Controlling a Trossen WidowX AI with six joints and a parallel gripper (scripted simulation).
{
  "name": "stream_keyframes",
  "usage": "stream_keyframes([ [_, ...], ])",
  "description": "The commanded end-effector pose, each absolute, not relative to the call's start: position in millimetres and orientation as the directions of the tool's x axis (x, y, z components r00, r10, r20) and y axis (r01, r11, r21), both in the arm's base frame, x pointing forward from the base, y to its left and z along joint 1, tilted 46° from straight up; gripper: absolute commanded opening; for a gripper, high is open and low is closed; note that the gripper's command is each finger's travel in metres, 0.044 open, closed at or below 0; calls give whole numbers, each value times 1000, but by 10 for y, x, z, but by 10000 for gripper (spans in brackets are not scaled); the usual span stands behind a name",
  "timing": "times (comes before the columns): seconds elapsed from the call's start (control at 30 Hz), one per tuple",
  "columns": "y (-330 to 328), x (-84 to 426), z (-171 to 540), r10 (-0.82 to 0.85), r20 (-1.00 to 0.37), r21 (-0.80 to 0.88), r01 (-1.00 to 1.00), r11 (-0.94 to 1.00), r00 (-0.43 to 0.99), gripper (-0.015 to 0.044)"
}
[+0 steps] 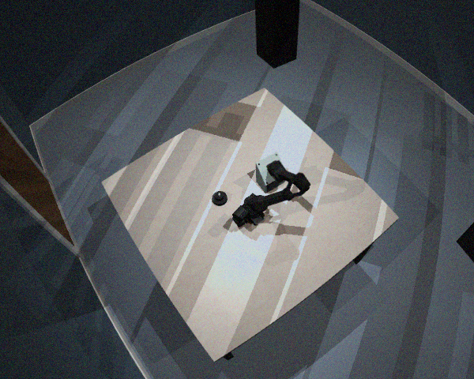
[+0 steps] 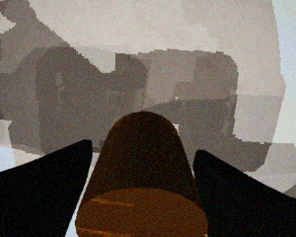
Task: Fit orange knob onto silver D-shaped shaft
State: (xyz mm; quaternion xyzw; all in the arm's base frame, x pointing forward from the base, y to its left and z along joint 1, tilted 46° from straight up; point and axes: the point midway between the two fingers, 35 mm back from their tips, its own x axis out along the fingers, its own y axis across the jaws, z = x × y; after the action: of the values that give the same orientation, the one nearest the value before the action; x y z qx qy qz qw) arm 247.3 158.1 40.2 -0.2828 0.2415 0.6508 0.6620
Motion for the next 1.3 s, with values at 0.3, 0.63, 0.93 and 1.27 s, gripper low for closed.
stream_keyframes([
  [0.3,1516,2492,434,719,-694,-58,-998,-4,37,32],
  [0.63,1085,2558,773,705,-709,-58,-998,-6,37,0],
  [0.93,724,2496,1146,709,-704,-56,-998,-6,35,0],
  [1.27,564,2427,1349,717,-696,-57,-998,-3,37,0],
])
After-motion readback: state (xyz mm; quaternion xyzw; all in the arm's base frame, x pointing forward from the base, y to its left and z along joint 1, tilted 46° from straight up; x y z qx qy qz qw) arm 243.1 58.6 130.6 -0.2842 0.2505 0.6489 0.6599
